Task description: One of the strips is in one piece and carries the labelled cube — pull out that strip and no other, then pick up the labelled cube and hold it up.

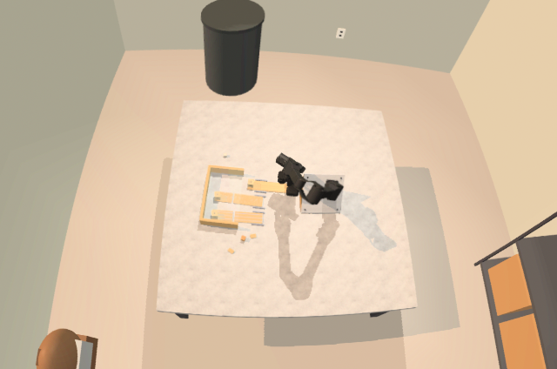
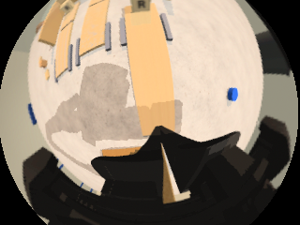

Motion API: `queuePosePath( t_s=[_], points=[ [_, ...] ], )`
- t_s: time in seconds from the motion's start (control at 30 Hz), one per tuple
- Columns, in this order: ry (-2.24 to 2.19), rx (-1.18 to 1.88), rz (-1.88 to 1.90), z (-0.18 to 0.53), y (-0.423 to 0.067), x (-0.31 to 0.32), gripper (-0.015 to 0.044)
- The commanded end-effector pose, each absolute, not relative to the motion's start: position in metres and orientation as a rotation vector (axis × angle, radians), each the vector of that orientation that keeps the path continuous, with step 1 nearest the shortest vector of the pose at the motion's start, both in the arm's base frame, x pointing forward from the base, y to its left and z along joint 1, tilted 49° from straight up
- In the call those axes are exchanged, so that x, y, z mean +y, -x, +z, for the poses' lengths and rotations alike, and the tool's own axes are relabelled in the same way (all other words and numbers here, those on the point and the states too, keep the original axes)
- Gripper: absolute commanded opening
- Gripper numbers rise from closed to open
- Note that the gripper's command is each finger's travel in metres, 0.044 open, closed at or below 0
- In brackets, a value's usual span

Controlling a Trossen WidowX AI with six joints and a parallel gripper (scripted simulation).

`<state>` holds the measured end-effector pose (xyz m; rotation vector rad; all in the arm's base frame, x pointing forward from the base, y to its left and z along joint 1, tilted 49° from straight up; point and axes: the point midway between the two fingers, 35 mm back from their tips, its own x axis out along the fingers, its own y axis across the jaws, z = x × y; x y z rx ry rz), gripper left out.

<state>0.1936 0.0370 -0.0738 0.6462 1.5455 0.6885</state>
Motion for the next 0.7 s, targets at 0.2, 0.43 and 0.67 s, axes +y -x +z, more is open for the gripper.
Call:
queuePosePath(
  t_s=[0.2, 0.43, 0.67],
  points=[
    [-0.648, 1.541, 0.668, -0.060, -0.223, 0.019, 0.0105],
    [-0.649, 1.540, 0.668, -0.060, -0.249, 0.018, 0.0289],
    [-0.648, 1.539, 0.668, -0.059, -0.277, 0.017, 0.0440]
  ],
)
